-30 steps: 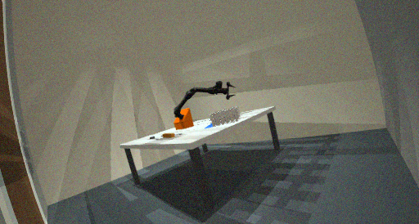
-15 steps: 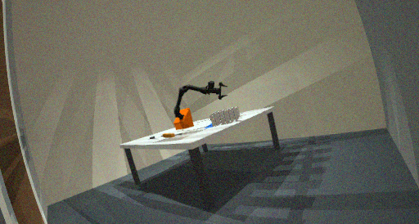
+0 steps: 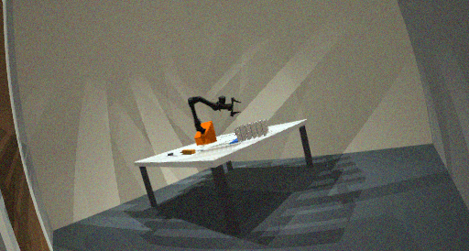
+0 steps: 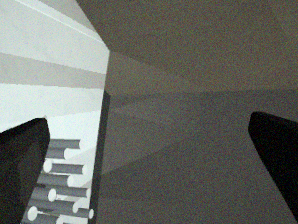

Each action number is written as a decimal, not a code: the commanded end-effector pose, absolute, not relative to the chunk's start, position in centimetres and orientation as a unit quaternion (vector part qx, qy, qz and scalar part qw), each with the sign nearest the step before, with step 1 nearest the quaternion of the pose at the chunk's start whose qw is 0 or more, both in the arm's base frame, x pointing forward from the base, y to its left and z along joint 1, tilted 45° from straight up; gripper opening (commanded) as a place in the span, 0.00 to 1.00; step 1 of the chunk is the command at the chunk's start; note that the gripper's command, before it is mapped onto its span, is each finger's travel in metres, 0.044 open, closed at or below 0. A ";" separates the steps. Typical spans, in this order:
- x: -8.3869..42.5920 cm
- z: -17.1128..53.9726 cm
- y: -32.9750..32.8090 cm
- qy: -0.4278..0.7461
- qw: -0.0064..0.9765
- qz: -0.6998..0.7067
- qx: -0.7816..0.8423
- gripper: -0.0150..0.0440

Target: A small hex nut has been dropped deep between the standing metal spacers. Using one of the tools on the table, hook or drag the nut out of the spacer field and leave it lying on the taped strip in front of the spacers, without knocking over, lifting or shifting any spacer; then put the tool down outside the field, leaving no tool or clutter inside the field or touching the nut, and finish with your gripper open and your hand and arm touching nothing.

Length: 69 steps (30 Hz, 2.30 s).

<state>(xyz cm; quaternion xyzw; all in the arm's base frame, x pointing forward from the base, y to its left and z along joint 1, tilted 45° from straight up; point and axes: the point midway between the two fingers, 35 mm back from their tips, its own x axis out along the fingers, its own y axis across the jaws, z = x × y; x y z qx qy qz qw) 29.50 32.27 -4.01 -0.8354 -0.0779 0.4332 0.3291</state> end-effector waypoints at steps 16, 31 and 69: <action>35.8 1.7 20.6 0.112 0.700 0.341 -0.617 1.00; 42.7 8.1 5.3 0.207 0.953 0.123 -0.186 1.00; 42.7 8.2 5.1 0.207 0.954 0.120 -0.179 1.00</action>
